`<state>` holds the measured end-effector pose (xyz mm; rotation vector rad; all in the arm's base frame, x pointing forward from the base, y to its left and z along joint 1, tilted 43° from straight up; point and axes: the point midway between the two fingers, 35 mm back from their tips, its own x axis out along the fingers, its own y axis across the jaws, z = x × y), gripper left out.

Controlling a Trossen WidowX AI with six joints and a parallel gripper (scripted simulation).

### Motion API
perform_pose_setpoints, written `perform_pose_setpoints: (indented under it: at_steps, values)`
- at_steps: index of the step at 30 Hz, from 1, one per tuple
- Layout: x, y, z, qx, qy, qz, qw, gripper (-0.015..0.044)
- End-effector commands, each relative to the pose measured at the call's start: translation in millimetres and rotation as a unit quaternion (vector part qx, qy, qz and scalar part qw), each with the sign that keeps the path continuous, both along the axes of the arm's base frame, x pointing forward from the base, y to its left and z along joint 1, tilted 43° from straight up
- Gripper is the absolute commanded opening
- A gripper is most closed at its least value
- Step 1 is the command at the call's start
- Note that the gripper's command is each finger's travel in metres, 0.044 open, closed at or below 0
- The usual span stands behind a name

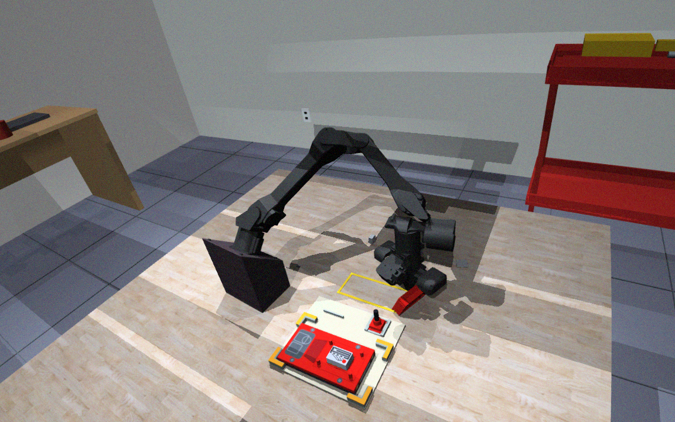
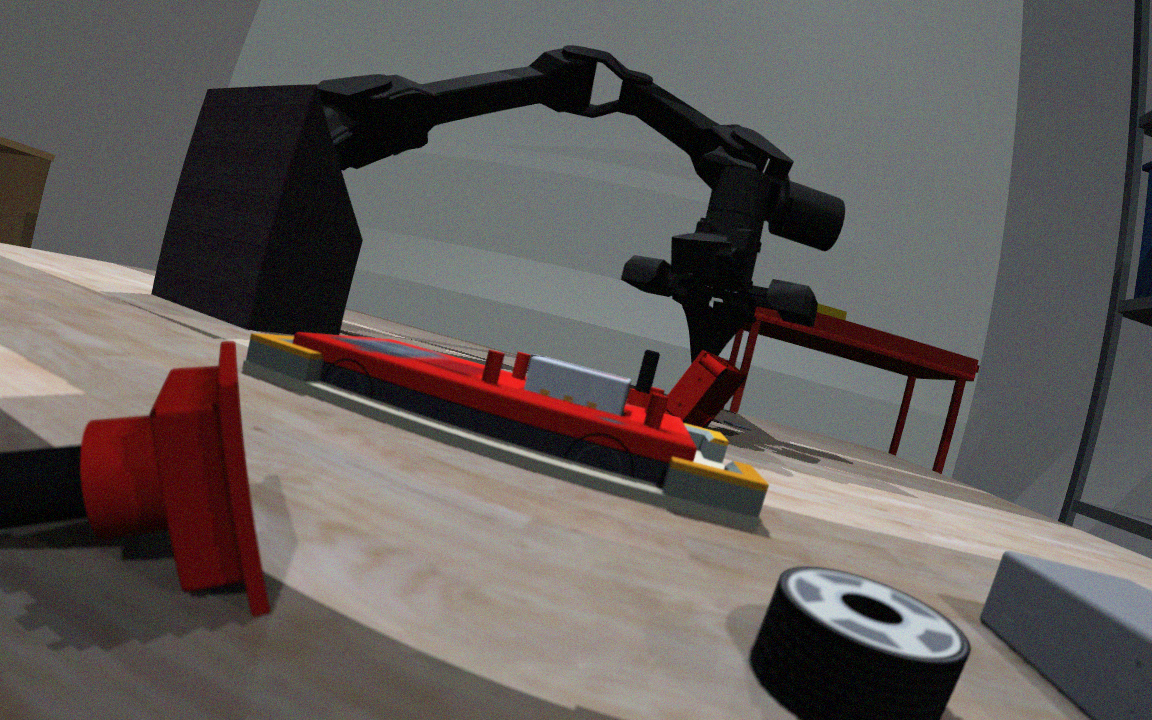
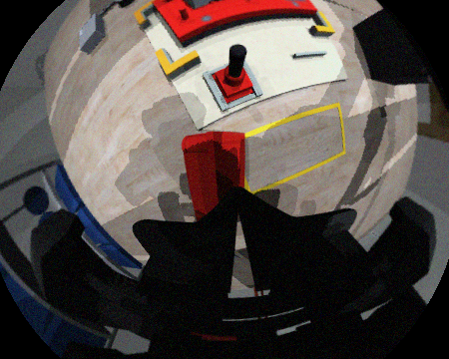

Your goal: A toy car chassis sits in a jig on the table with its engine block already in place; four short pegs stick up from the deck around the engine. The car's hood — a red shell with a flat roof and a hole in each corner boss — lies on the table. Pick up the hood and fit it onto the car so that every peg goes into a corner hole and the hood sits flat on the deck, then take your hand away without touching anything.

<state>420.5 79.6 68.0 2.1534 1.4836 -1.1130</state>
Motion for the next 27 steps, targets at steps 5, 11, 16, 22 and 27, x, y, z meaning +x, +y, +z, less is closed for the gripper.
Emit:
perform_pose_setpoints:
  at_steps: [5, 11, 16, 22, 27]
  values:
    - [6, -2, 1, 0.001, -0.005, 0.002, 1.000, 0.0000]
    - [1, -27, 26, 0.000, -0.005, 0.002, 1.000, 0.0000]
    - [-11, -55, 57, 0.000, -0.005, 0.002, 1.000, 0.0000]
    - [-8, -54, 52, -0.003, -0.005, -0.005, 1.000, 0.0000]
    - [-8, -54, 52, -0.003, -0.005, -0.005, 1.000, 0.0000]
